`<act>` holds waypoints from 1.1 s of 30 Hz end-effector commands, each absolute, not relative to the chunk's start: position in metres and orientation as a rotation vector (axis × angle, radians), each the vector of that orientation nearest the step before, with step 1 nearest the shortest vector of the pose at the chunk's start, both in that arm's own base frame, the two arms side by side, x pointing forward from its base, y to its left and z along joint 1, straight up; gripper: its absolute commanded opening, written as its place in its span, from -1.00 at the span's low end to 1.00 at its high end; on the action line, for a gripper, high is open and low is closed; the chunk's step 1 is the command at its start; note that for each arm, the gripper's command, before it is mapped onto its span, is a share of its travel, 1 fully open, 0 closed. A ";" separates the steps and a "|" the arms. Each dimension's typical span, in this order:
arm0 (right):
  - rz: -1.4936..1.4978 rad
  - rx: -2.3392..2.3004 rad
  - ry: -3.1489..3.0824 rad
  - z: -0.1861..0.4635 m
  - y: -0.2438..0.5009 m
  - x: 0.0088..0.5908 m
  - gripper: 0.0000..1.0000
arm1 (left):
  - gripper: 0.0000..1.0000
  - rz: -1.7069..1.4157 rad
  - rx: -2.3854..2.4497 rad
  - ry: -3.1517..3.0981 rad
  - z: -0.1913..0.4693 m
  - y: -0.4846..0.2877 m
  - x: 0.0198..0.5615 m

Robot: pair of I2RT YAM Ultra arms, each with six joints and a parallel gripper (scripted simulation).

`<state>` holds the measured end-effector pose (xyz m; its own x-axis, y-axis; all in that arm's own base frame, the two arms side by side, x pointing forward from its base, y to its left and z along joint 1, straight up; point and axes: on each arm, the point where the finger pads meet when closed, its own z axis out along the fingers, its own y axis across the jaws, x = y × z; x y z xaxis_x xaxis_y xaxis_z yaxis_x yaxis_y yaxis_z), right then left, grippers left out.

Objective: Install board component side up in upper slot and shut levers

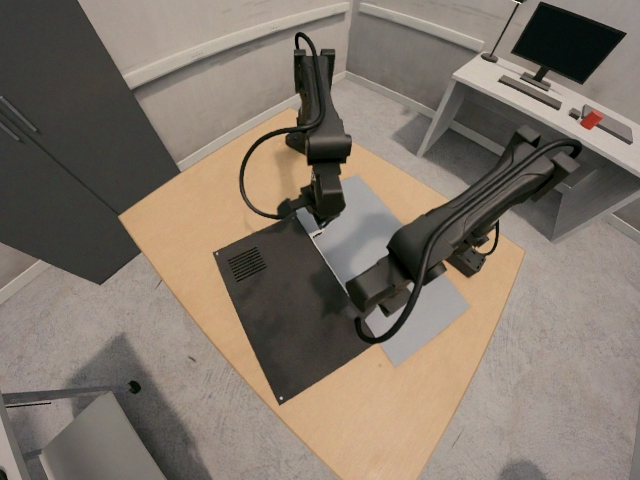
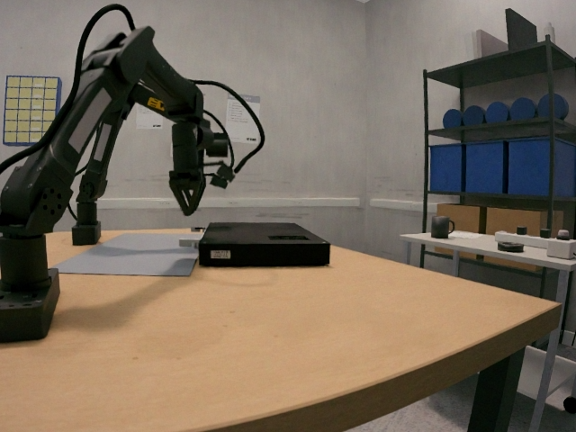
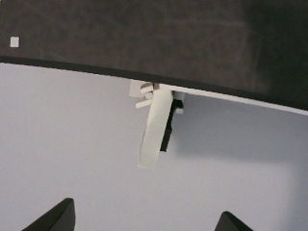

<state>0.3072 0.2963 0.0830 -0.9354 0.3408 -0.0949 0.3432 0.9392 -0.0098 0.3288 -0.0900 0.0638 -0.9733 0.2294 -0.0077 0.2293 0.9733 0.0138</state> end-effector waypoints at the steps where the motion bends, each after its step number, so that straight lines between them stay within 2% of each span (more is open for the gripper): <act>1: -0.029 0.437 2.801 0.125 0.267 0.330 0.28 | 0.28 0.030 0.379 3.102 0.070 -0.093 0.331; 33: 0.052 0.009 1.814 0.359 0.080 0.369 0.28 | 0.28 0.020 0.368 3.099 0.069 -0.092 0.331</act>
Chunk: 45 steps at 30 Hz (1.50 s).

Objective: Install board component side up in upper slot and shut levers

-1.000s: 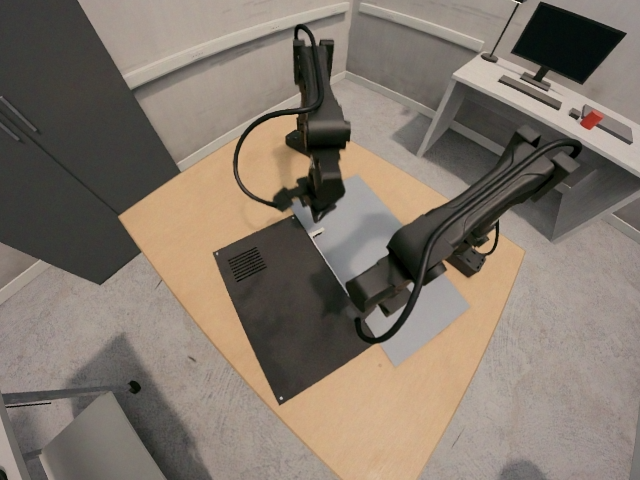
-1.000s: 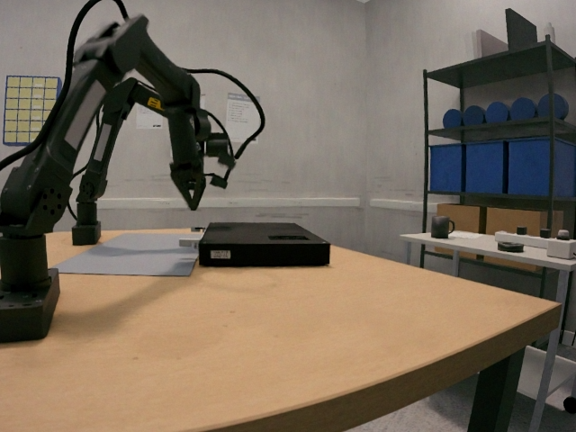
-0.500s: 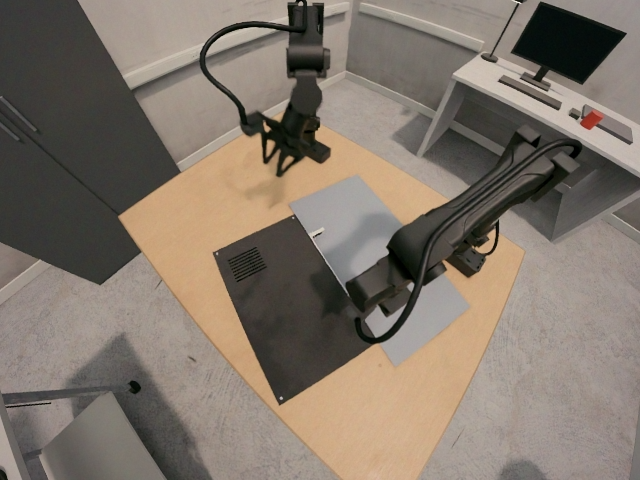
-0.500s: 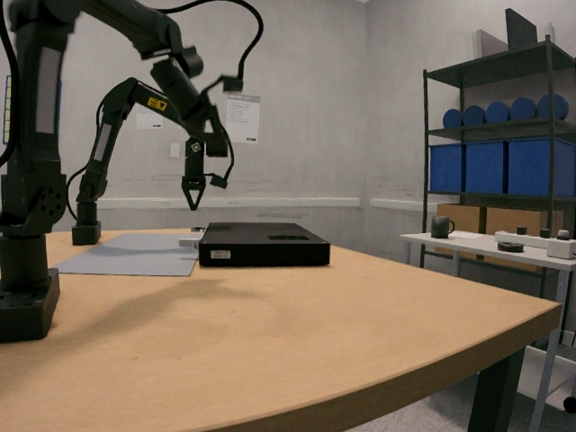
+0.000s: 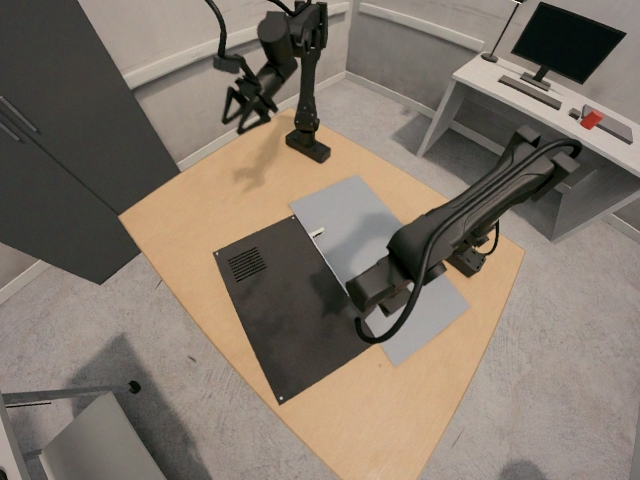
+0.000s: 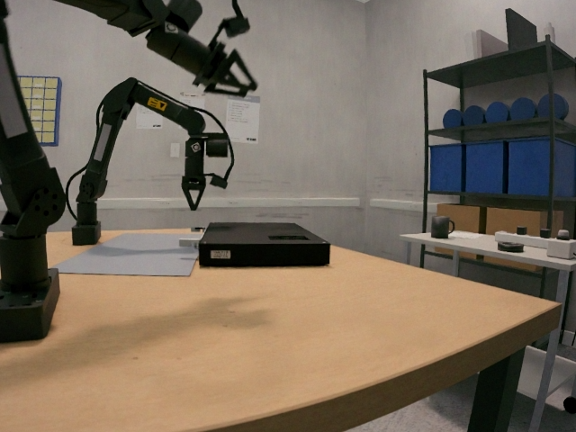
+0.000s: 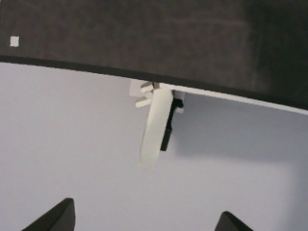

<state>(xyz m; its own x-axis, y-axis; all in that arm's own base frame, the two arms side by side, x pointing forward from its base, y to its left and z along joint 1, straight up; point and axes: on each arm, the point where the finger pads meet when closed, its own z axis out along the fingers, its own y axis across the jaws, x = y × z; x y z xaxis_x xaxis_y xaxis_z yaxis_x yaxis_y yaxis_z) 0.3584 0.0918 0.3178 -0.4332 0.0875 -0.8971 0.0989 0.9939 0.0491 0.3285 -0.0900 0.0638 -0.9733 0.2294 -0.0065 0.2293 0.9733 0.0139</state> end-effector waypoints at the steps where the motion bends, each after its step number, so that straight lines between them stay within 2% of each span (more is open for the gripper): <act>1: 0.053 0.001 1.785 0.365 0.074 0.369 0.28 | 0.28 0.020 0.368 3.099 0.069 -0.092 0.331; 9: 0.040 -0.039 1.601 0.403 0.033 0.375 0.28 | 0.28 0.020 0.368 3.099 0.069 -0.092 0.331; 23: -0.005 0.005 1.582 0.402 -0.001 0.384 0.28 | 0.28 0.020 0.368 3.099 0.069 -0.092 0.331; 26: -0.005 0.005 1.582 0.402 -0.001 0.384 0.28 | 0.96 0.025 0.394 3.033 0.073 -0.093 0.342; 45: -0.005 0.005 1.582 0.402 -0.001 0.384 0.28 | 1.00 -0.022 0.525 2.700 0.103 -0.081 0.314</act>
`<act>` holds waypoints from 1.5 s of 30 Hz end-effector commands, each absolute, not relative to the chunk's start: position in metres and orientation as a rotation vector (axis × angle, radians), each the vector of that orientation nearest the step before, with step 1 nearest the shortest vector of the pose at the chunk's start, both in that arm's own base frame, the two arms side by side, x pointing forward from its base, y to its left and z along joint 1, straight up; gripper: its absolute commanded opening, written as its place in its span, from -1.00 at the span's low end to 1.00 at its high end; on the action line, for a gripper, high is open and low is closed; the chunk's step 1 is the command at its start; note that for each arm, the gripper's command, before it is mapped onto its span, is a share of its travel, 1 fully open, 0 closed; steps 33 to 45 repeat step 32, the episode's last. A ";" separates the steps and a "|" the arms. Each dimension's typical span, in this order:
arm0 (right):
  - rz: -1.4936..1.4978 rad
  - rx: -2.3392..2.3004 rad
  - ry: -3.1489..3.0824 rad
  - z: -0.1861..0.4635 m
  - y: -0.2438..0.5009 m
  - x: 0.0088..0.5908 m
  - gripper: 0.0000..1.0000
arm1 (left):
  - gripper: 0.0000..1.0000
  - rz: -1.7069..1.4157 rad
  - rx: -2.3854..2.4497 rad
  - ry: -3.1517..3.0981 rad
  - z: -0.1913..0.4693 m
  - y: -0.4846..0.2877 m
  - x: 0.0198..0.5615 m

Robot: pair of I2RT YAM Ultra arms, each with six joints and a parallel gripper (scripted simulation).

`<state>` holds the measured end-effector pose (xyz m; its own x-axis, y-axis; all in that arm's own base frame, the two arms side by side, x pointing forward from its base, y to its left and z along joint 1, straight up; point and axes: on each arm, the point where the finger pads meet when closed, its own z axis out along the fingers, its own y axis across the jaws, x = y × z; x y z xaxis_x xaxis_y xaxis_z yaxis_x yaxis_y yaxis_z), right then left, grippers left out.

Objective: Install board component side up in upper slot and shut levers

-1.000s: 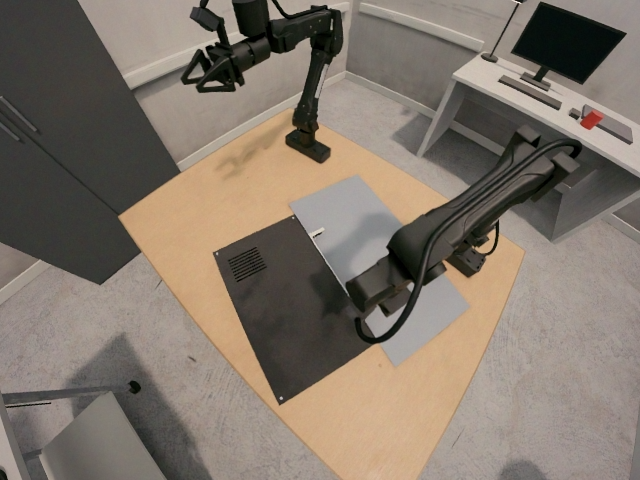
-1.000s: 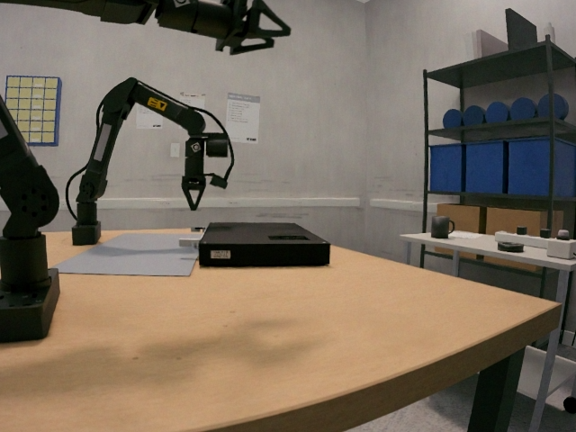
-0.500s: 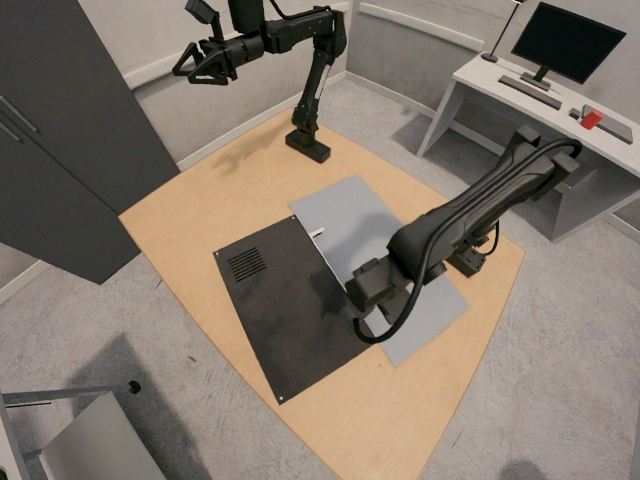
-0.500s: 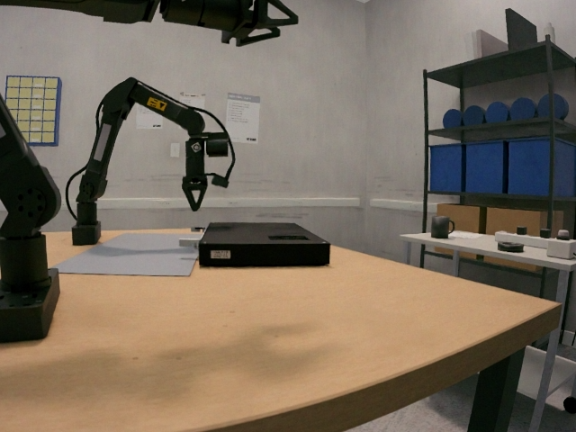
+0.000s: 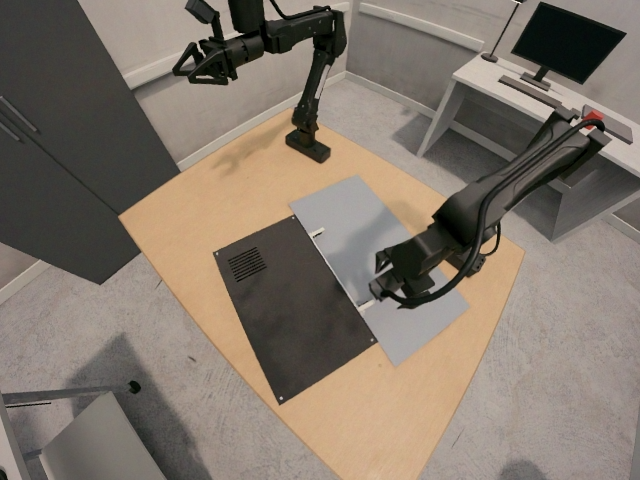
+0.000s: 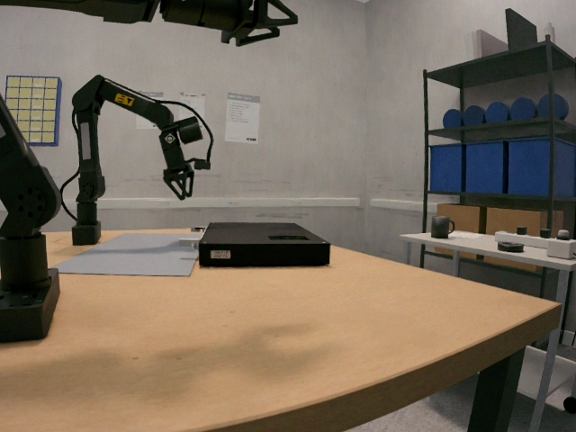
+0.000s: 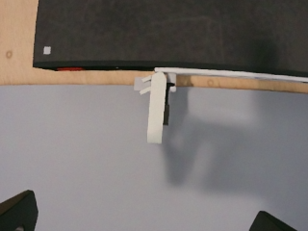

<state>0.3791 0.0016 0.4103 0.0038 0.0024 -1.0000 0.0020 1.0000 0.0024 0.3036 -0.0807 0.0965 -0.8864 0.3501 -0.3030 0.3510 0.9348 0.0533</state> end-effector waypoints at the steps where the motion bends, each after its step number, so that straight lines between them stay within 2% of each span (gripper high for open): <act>1: -0.005 0.005 1.582 0.402 -0.001 0.384 0.28 | 1.00 -0.023 0.529 2.685 0.104 -0.080 0.311; 45: 0.000 0.000 1.561 0.411 0.001 0.381 0.28 | 1.00 -0.014 0.525 2.677 0.106 -0.077 0.303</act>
